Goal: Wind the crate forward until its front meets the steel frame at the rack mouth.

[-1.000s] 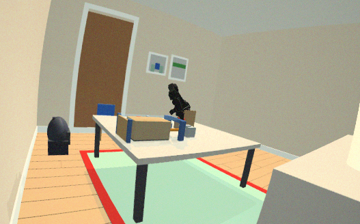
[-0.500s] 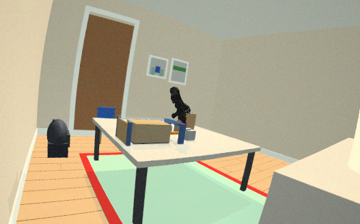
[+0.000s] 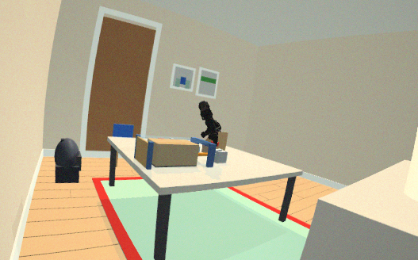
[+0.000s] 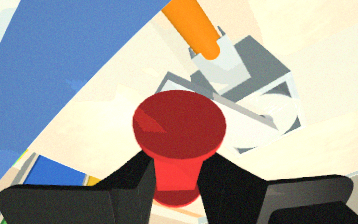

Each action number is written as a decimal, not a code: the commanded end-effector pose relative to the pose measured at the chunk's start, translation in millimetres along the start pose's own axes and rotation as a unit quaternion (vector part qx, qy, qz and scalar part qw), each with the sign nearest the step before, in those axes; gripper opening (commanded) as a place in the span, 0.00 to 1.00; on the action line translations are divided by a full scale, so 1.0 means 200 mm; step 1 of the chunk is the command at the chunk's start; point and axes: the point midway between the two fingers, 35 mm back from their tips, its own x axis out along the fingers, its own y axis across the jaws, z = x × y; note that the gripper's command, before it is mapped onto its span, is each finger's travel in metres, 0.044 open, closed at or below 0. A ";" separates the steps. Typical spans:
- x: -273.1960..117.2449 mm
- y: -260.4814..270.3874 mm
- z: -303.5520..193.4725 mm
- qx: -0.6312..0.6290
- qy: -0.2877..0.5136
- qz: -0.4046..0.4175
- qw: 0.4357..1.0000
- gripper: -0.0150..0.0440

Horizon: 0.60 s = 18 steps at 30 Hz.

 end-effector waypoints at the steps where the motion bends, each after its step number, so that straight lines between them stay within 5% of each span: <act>1: 0.05 0.04 -0.10 -0.005 0.014 0.005 1.000 0.25; 18: 0.09 0.05 -0.21 -0.006 0.015 0.005 1.000 0.25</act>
